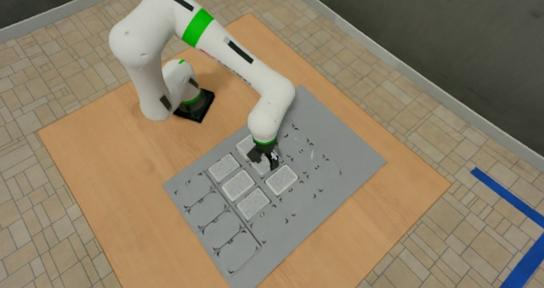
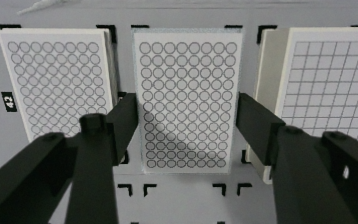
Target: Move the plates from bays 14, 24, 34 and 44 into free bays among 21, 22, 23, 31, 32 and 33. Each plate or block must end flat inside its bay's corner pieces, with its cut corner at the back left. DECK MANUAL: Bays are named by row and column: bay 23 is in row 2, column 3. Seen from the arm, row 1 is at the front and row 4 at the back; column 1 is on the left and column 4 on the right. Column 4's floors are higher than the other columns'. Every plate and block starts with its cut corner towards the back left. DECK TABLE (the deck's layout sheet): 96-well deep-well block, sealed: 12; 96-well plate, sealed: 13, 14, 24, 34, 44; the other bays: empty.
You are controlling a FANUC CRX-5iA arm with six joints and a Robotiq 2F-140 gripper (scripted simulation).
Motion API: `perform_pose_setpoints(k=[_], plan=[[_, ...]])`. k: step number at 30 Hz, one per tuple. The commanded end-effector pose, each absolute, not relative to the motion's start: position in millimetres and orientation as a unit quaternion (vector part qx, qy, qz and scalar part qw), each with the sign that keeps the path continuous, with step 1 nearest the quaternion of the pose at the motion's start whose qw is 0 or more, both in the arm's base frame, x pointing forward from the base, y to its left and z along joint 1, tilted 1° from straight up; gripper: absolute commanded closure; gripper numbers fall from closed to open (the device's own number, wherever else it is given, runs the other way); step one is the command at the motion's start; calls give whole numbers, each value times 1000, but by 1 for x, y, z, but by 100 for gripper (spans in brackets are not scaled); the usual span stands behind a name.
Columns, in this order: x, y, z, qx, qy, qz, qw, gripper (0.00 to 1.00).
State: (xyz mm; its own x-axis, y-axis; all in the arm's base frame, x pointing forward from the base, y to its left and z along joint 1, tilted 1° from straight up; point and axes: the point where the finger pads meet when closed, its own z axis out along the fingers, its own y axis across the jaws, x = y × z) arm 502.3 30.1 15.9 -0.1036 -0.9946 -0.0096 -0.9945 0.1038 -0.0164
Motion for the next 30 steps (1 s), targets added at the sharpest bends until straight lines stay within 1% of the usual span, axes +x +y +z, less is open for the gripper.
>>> perform_pose_setpoints(k=[1,30], plan=[[503,30,17,-669,743,-3,10,90],[503,30,12,-669,743,-3,10,90]])
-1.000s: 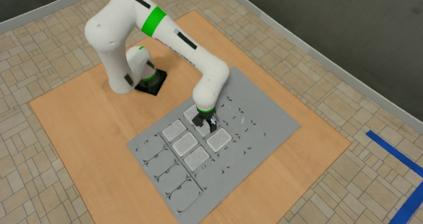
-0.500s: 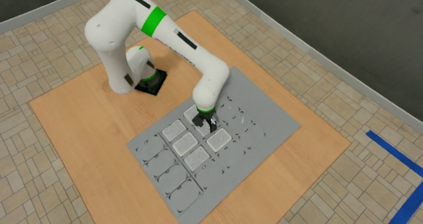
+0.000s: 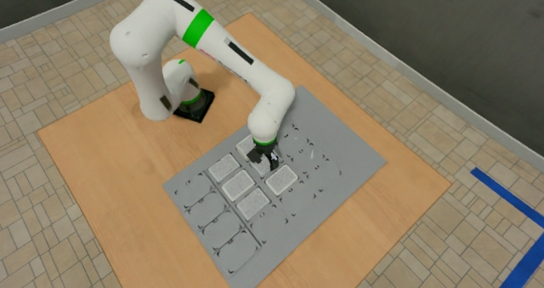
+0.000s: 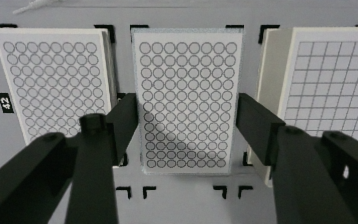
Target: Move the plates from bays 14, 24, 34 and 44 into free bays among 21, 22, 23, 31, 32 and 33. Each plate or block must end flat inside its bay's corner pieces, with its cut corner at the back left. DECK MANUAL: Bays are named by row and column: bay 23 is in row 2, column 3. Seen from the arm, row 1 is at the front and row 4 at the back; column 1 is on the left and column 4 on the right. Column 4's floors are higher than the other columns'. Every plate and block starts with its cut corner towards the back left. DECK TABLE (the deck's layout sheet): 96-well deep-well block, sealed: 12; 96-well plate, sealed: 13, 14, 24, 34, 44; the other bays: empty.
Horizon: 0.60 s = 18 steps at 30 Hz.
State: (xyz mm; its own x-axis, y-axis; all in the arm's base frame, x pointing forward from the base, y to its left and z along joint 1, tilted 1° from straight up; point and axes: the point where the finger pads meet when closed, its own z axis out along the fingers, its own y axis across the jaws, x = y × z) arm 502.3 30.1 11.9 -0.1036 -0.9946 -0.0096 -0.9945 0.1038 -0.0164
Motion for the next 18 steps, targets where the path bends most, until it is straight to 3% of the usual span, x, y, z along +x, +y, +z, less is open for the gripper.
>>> perform_pose_setpoints(k=[1,18], plan=[[503,30,12,-669,743,-3,10,90],[503,30,7,-669,743,-3,10,90]])
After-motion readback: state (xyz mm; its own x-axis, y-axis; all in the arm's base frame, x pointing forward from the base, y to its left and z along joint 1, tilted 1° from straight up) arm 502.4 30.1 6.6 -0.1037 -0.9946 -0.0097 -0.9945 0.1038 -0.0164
